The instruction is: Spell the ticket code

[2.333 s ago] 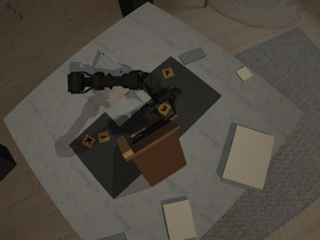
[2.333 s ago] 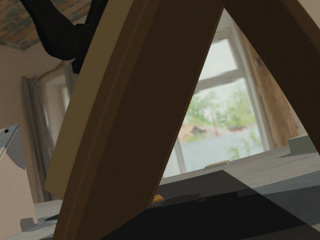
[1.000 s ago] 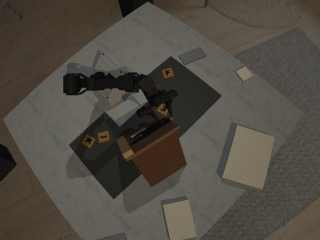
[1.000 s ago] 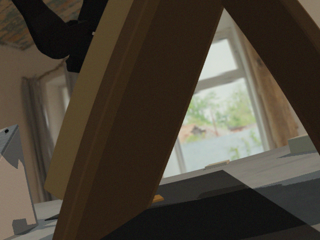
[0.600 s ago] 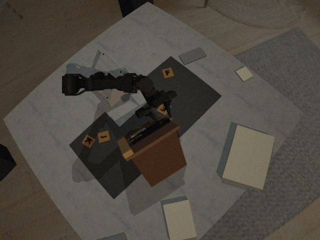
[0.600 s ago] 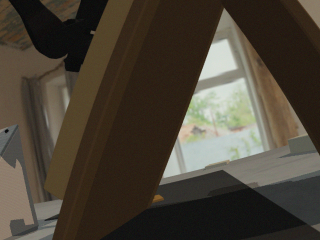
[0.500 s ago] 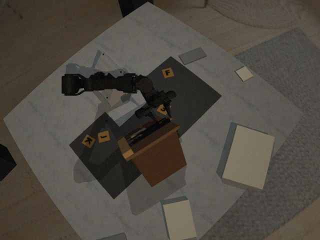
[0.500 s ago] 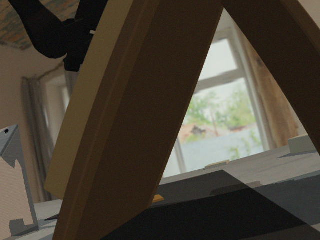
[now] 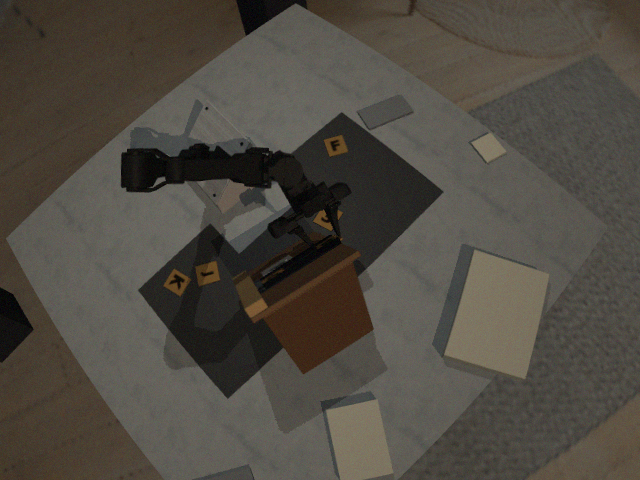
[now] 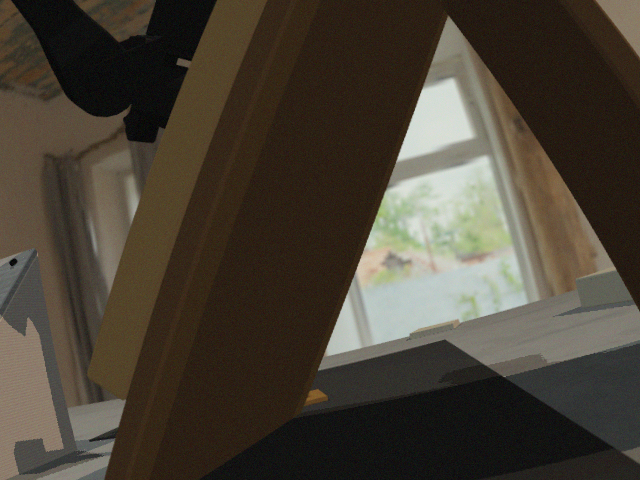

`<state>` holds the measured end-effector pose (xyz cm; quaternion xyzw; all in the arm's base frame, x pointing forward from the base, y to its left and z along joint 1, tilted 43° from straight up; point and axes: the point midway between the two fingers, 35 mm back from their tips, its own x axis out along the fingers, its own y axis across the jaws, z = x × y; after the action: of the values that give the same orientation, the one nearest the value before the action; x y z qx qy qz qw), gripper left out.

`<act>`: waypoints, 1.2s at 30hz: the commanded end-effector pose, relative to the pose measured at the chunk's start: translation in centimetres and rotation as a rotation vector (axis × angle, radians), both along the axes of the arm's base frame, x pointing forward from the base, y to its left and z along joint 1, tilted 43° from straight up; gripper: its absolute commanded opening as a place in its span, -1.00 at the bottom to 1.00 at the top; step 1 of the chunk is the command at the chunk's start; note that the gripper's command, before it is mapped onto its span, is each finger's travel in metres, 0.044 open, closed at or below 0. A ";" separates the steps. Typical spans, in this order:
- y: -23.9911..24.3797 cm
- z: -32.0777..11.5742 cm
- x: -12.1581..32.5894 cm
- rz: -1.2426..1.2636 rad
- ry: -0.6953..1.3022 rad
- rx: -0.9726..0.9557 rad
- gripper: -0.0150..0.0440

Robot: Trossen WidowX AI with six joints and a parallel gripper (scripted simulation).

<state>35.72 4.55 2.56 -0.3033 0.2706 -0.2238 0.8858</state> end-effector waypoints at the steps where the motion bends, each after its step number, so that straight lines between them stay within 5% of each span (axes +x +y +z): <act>1: -0.2 0.2 -0.1 0.004 0.002 -0.001 -0.49; 36: -1.6 1.4 -0.6 0.004 0.003 -0.002 -0.49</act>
<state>35.26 3.12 3.89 -0.3035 0.2704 -0.2240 0.8858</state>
